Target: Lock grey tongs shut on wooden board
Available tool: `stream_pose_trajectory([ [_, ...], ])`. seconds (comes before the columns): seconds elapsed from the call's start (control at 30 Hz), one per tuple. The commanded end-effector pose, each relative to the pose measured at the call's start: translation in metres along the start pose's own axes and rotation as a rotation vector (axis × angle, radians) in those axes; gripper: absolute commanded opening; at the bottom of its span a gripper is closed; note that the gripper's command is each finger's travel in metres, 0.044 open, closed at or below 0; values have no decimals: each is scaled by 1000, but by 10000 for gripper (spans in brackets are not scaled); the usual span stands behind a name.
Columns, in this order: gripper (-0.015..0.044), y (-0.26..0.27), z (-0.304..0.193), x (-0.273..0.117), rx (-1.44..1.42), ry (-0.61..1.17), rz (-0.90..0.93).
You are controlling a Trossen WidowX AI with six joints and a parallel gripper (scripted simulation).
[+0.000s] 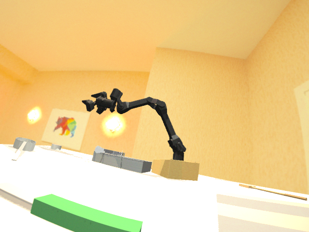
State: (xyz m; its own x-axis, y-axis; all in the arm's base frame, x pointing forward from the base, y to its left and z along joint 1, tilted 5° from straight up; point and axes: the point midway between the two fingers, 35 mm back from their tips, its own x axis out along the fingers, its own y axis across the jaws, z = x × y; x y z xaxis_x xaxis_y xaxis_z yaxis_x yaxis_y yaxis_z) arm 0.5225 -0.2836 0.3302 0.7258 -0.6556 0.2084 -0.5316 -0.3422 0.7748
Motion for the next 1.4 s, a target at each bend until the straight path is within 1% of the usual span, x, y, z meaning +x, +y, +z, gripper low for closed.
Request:
stream_pose_trajectory([
  [0.0,440,-46,64,-23,-249,-190,-363],
  [0.2,440,-66,102,-53,-363,-290,-589],
  [0.4,440,-78,137,-97,-452,-384,-832],
  [0.67,440,-83,174,-173,-537,-486,-1191],
  [0.93,440,-69,190,-260,-556,-559,-1573],
  [1.03,440,-66,191,-272,-553,-567,-1625],
  [1.37,440,-69,188,-269,-553,-567,-1625],
])
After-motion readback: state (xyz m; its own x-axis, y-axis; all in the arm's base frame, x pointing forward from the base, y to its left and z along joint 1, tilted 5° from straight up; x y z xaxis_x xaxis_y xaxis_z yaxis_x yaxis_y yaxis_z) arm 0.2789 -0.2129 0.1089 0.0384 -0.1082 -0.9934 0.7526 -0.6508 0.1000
